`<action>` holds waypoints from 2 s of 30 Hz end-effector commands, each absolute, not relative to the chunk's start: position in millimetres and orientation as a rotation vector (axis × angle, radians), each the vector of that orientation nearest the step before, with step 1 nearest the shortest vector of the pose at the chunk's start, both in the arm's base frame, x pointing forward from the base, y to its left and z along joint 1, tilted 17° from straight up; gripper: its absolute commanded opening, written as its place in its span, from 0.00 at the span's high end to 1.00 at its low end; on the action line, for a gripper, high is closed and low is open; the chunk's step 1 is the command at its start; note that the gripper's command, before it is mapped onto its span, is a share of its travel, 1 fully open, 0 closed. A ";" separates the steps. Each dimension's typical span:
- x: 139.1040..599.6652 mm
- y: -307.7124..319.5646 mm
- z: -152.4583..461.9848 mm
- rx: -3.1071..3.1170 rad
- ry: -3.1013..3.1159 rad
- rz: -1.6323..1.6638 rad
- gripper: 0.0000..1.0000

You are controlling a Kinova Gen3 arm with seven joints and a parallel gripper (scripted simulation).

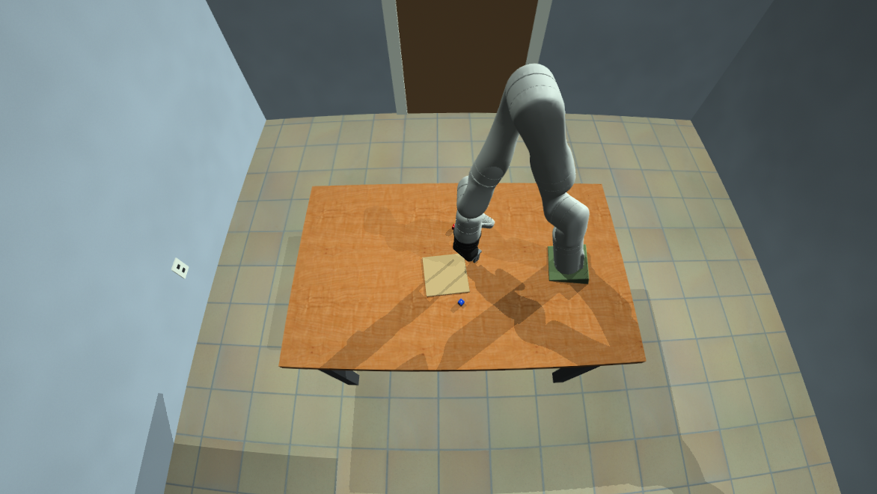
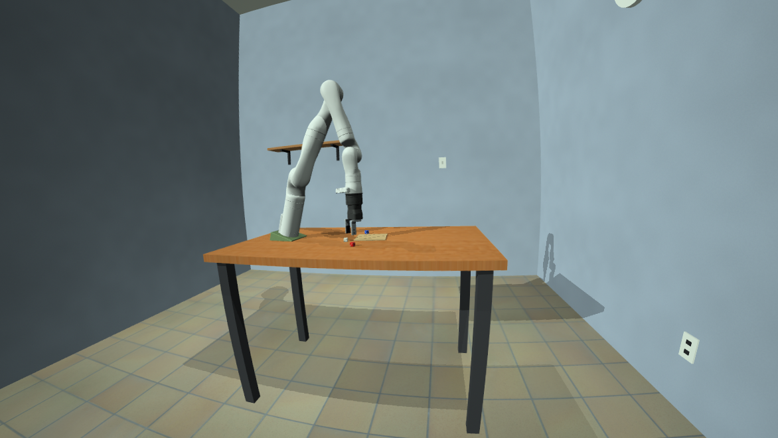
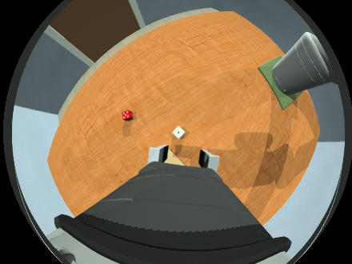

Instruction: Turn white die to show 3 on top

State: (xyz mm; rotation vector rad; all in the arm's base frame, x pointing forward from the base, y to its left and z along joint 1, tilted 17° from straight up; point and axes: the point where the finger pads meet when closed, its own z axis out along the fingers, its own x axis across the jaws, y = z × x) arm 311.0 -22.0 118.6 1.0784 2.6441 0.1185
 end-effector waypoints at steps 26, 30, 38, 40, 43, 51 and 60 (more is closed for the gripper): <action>311.2 -21.8 118.9 1.078 2.643 0.120 0.00; 311.2 -21.8 118.9 1.078 2.643 0.120 0.00; 311.4 -21.1 118.9 1.078 2.644 0.120 0.00; 311.6 -20.2 119.0 1.078 2.644 0.120 0.00; 312.1 -18.0 119.0 1.078 2.644 0.120 0.00; 314.0 -9.5 119.4 1.078 2.644 0.120 0.00; 319.5 15.0 120.2 1.078 2.643 0.120 0.00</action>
